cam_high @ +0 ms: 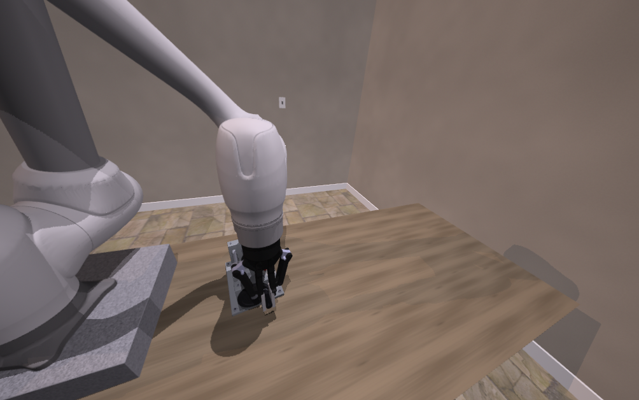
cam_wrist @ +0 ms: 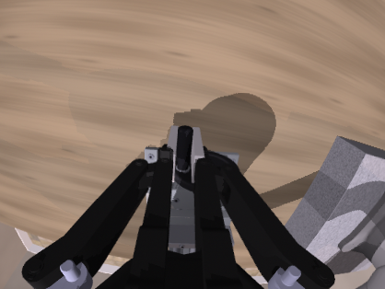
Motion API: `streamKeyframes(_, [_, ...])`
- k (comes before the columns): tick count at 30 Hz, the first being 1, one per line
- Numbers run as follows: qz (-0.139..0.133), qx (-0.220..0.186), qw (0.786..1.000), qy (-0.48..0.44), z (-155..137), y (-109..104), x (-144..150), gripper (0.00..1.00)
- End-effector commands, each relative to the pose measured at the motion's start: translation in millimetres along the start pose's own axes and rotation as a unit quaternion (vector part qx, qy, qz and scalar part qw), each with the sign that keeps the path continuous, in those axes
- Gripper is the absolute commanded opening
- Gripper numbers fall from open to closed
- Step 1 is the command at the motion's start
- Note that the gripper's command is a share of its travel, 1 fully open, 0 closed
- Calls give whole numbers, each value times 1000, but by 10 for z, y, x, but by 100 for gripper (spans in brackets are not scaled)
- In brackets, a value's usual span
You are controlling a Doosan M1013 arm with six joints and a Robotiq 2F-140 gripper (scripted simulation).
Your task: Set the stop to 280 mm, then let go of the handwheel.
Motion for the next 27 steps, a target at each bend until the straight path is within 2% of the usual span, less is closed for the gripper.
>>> streamKeyframes(1, [0,0,1000,0,0,-13,4,4])
streamKeyframes(27, [0,0,1000,0,-1,-44,16,4])
Point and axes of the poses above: the point where the finger pads meet when closed, its own y axis out along the fingers, its own x axis across the jaws, z = x × y, the point moved 8 cm from there along -y, back along the fingers, and after that the axes turned 3 degrees about -y, right-handed, at the moved point
